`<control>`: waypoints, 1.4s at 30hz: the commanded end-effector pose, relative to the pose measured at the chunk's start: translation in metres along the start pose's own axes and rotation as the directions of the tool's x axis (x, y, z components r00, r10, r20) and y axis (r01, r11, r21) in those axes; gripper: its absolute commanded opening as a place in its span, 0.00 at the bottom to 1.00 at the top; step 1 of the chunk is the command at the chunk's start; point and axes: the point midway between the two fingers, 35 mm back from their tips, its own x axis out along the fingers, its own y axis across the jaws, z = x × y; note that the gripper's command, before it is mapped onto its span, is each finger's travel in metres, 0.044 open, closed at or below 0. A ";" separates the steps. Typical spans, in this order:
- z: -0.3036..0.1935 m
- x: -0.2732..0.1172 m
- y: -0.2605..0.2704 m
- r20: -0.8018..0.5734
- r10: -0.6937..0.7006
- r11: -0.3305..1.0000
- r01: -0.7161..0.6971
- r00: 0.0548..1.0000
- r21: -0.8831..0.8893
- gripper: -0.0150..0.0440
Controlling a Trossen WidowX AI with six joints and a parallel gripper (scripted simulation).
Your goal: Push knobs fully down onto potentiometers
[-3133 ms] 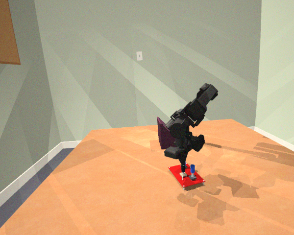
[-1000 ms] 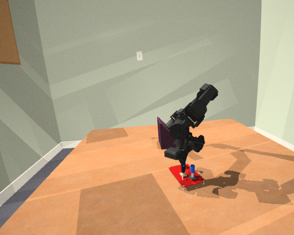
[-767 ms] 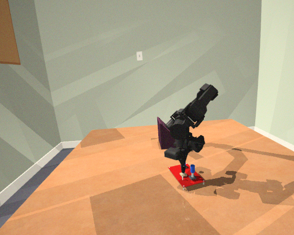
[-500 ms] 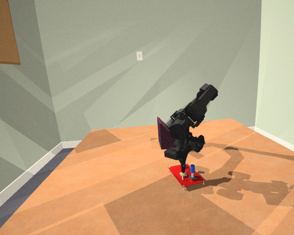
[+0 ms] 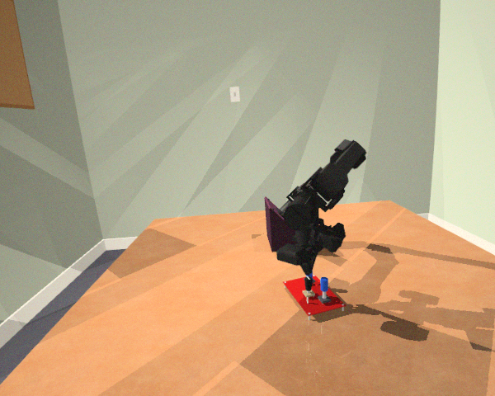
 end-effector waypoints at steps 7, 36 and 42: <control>-0.004 -0.001 0.005 -0.002 0.000 1.000 0.000 1.000 0.000 0.70; -0.099 -0.020 0.115 -0.007 0.000 1.000 0.000 1.000 0.001 1.00; -0.099 -0.020 0.115 -0.007 0.000 1.000 0.000 1.000 0.001 1.00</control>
